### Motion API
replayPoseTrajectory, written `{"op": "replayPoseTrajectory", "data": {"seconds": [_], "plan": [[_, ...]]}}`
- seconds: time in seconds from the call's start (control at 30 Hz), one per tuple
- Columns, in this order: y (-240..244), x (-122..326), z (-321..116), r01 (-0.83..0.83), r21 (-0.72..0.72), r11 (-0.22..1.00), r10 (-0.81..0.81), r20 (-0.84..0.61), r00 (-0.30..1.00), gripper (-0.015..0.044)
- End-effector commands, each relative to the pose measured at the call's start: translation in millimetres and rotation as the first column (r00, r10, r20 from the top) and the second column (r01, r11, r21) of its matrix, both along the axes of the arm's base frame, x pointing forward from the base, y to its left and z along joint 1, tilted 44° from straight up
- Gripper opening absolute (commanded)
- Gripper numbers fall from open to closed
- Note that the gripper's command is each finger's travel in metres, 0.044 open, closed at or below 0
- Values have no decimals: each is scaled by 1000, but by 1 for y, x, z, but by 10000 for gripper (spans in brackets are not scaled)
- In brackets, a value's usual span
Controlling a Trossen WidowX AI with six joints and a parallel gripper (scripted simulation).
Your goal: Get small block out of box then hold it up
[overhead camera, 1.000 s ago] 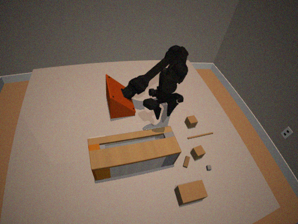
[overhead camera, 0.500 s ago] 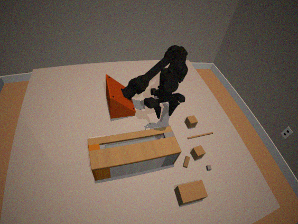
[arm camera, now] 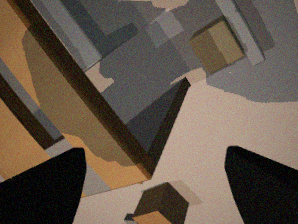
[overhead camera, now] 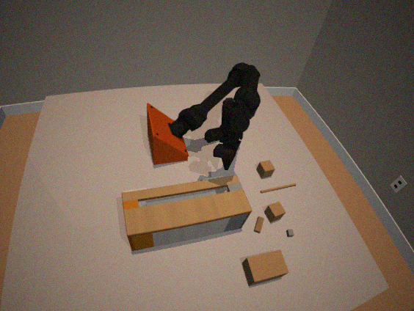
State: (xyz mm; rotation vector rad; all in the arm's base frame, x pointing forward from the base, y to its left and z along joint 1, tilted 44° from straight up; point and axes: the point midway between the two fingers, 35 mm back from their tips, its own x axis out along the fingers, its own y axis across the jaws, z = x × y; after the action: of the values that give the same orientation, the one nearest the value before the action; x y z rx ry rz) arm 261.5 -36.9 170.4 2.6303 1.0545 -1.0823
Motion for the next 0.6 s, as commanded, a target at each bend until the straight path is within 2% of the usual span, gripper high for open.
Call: {"op": "replayPoseTrajectory", "data": {"seconds": [0.0,0.27,0.57], "plan": [[15,0,-15,-421,-541,728,638,311,705,285],[19,0,-21,-433,-772,465,862,284,420,285],[24,0,-28,-299,-944,137,990,124,65,285]]}}
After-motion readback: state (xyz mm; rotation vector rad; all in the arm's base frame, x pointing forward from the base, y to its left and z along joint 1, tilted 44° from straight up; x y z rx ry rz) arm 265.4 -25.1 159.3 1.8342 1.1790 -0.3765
